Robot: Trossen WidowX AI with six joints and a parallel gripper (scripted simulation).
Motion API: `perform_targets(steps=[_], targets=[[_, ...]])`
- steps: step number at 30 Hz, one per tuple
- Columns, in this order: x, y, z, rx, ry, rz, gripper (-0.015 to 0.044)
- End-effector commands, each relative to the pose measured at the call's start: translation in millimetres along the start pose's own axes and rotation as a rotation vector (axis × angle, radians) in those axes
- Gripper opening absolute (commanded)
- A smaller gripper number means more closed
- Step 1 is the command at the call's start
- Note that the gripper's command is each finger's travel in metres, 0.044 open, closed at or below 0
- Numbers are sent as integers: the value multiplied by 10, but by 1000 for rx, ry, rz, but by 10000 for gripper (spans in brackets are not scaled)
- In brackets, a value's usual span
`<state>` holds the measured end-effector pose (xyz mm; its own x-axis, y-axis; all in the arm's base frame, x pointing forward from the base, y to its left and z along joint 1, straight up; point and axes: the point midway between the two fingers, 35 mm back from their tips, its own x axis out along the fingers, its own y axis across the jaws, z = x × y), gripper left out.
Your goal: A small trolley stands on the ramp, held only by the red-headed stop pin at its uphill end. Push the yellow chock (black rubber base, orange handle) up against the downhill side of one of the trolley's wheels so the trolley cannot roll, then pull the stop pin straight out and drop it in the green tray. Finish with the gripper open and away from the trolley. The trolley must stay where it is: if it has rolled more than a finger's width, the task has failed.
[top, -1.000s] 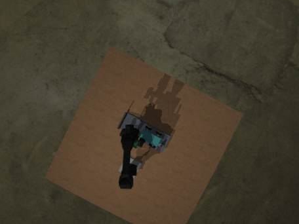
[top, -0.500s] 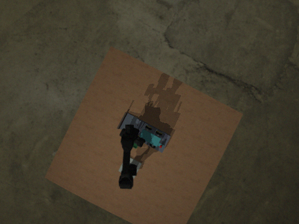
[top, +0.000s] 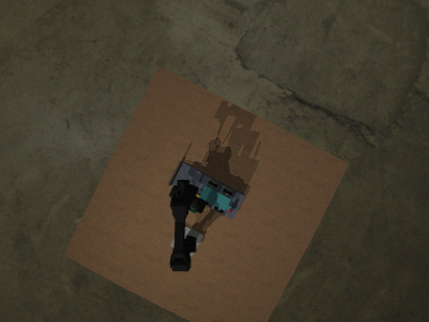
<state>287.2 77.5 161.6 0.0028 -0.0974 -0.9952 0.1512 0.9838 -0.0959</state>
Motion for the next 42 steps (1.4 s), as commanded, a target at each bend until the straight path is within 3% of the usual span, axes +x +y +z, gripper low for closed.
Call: perform_targets(steps=[1, 4, 8, 12, 21, 42], targets=[[-120, -3, 1, 5, 1, -4, 190], [-205, -5, -1, 5, 1, -4, 190], [-137, -1, 0, 0, -2, 1, 295], [-198, -31, 89, -71, -43, 20, 190], [-324, -374, 328, -394, -112, -12, 190], [-394, -1460, 436, -1148, 24, -156, 190]])
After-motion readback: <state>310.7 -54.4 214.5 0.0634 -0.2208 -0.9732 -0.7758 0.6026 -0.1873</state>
